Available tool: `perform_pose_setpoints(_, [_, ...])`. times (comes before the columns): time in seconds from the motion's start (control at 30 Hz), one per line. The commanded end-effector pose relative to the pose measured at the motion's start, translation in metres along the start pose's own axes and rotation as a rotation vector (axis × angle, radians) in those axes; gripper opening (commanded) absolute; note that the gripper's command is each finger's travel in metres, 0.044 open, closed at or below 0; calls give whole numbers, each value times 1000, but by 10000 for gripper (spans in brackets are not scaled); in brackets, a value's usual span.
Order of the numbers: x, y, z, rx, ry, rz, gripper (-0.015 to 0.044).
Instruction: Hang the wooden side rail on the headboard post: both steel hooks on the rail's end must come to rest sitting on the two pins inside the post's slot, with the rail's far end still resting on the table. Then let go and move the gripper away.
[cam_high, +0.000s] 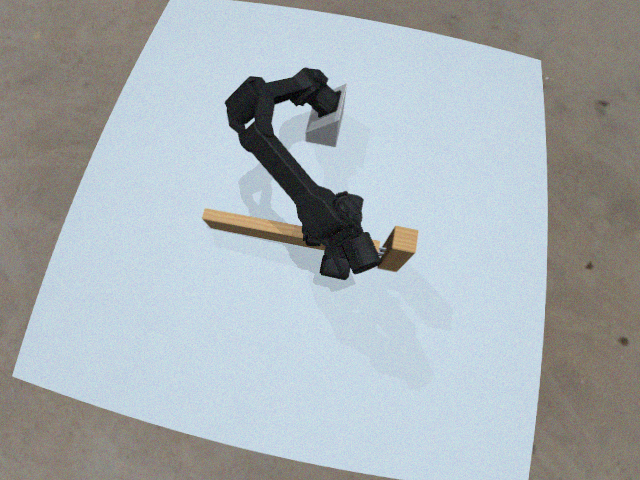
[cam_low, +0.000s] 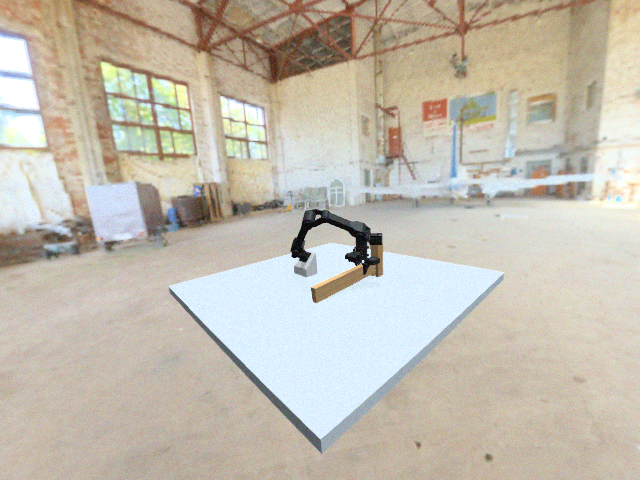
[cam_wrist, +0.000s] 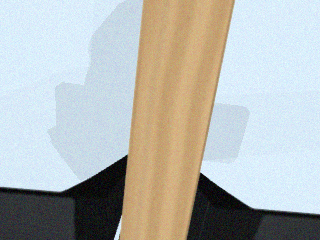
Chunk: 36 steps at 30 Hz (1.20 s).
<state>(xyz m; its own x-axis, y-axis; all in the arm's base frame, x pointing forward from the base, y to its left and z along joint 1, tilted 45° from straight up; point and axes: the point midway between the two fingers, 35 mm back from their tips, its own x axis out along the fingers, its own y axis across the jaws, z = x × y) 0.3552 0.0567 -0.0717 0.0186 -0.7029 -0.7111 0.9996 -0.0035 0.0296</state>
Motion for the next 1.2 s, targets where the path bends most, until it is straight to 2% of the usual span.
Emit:
perform_pose_setpoints(0.0, [-4,0,-3,-4,5,8,0])
perform_pose_setpoints(1.17, [-5,-1,-7,-4,5,8,0])
